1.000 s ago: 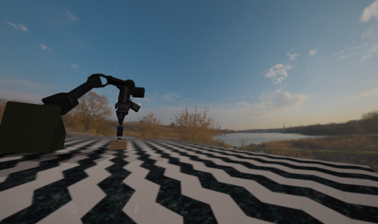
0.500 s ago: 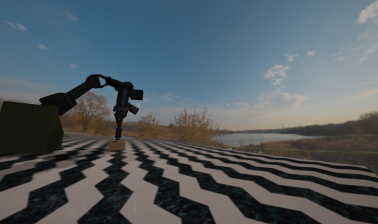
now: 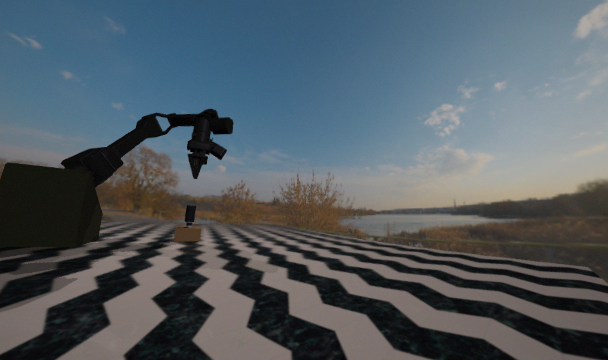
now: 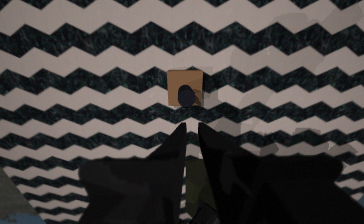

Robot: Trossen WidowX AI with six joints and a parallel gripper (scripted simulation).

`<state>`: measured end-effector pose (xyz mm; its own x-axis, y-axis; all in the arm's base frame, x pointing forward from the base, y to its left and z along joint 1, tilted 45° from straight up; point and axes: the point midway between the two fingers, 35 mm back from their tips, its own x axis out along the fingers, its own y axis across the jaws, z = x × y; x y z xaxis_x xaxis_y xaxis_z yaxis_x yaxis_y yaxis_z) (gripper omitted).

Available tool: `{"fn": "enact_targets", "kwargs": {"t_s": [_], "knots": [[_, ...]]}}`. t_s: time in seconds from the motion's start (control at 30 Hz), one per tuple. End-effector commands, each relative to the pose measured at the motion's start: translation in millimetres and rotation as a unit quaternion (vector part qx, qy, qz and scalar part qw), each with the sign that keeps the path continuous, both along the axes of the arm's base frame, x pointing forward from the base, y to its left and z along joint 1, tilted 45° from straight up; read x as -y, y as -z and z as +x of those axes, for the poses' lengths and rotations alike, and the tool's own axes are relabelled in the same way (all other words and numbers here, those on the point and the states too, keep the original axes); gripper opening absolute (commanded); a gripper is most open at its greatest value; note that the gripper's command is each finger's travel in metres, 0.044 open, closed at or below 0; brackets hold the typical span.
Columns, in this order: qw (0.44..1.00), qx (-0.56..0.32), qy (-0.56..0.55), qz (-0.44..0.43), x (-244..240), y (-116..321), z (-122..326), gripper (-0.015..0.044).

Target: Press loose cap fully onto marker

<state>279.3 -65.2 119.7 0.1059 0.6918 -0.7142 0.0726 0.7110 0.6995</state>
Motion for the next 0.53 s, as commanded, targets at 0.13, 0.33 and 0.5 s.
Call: {"fn": "enact_targets", "kwargs": {"t_s": [0.13,0.33,0.5], "knots": [[1.0,-0.001,-0.004,0.0,0.6,0.0,-0.7,0.0236],[1.0,-0.001,-0.004,0.0,0.6,0.0,-0.7,0.0394],[1.0,-0.001,-0.004,0.0,0.6,0.0,-0.7,0.044]]}}
